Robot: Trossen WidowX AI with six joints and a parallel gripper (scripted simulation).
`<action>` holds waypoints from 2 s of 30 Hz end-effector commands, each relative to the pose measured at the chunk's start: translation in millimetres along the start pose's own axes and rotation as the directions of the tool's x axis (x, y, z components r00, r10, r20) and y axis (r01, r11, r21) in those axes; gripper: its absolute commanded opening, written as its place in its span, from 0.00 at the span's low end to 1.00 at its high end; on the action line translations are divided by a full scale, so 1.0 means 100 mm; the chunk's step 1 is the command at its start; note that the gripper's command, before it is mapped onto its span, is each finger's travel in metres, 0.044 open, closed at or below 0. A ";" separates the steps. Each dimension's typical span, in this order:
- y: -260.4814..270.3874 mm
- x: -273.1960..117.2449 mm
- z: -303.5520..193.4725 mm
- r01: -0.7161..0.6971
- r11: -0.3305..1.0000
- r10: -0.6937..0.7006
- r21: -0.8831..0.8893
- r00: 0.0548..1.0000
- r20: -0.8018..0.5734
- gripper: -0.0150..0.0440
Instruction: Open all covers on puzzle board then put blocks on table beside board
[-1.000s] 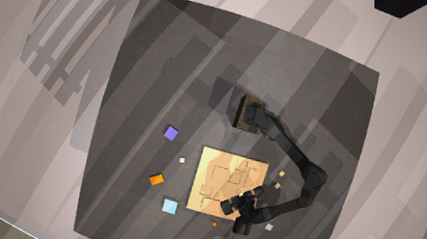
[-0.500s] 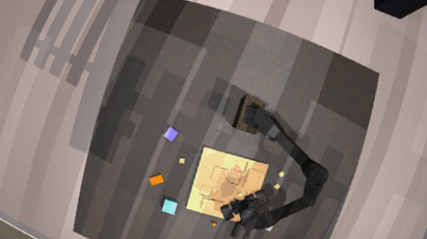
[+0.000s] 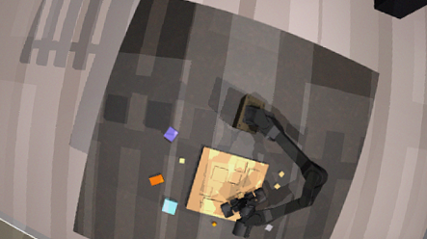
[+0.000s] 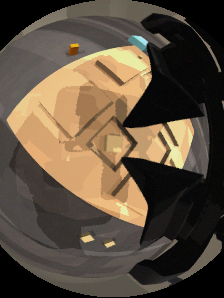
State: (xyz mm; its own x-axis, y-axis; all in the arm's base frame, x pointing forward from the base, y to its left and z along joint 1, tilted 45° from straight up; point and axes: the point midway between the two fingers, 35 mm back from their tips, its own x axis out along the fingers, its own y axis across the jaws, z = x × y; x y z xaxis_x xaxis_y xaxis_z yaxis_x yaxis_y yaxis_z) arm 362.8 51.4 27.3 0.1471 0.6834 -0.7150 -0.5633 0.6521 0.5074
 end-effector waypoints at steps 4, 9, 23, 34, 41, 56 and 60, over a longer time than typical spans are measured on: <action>0.01 0.01 0.00 -0.005 1.000 0.005 0.005 1.000 0.002 0.50; 0.01 0.01 0.00 -0.005 1.000 0.005 0.005 1.000 0.002 0.50; 0.01 0.01 0.00 -0.005 0.989 0.005 0.145 1.000 0.002 0.50; 0.01 0.01 0.00 -0.005 0.952 0.005 0.305 1.000 0.002 0.50; 0.01 0.01 0.00 -0.005 0.916 0.005 0.402 1.000 0.002 0.50; 0.01 0.01 0.00 -0.005 0.804 0.005 0.595 1.000 0.002 0.50; 0.01 0.01 0.00 -0.005 0.767 0.005 0.642 1.000 0.002 0.50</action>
State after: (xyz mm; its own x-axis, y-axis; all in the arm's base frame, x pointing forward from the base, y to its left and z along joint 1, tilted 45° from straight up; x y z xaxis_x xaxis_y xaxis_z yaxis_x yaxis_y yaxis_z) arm 362.5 52.3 26.6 0.1457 0.6839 -0.7149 0.0439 0.7174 0.6953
